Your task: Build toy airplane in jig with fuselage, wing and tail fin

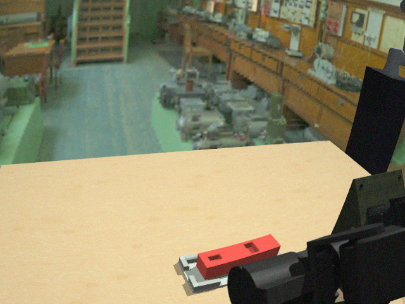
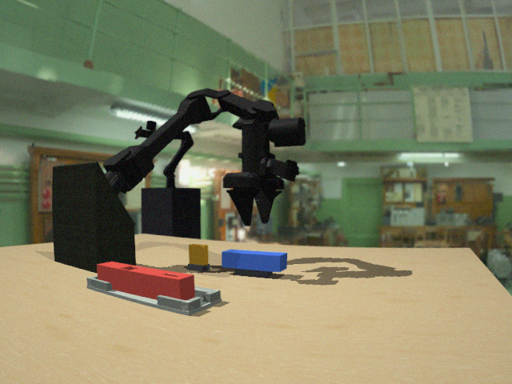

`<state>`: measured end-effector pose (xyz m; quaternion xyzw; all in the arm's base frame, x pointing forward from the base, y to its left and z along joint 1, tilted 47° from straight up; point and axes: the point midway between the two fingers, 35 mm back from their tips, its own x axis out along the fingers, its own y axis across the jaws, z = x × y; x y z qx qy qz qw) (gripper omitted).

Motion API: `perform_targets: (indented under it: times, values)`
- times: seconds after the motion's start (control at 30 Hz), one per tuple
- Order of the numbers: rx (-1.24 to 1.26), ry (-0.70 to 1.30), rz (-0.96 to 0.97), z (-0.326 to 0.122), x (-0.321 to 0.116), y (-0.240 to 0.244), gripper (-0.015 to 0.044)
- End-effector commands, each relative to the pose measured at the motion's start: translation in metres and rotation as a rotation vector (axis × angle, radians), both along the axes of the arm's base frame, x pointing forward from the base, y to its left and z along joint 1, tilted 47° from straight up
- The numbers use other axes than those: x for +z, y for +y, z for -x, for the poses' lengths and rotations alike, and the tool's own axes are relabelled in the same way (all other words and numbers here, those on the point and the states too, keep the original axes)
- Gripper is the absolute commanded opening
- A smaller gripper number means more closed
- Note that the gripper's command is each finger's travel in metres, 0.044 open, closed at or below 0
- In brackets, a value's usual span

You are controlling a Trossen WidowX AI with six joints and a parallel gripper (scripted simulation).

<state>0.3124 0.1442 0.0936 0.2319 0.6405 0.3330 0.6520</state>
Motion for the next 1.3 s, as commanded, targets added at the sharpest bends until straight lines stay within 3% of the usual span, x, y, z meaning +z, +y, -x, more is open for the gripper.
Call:
perform_targets:
  times: [0.0, 1.27]
  values:
    - [0.010, 0.020, -0.006, 0.008, -0.016, 0.023, 0.0440]
    - [0.010, 0.020, -0.008, 0.012, -0.055, 0.065, 0.0440]
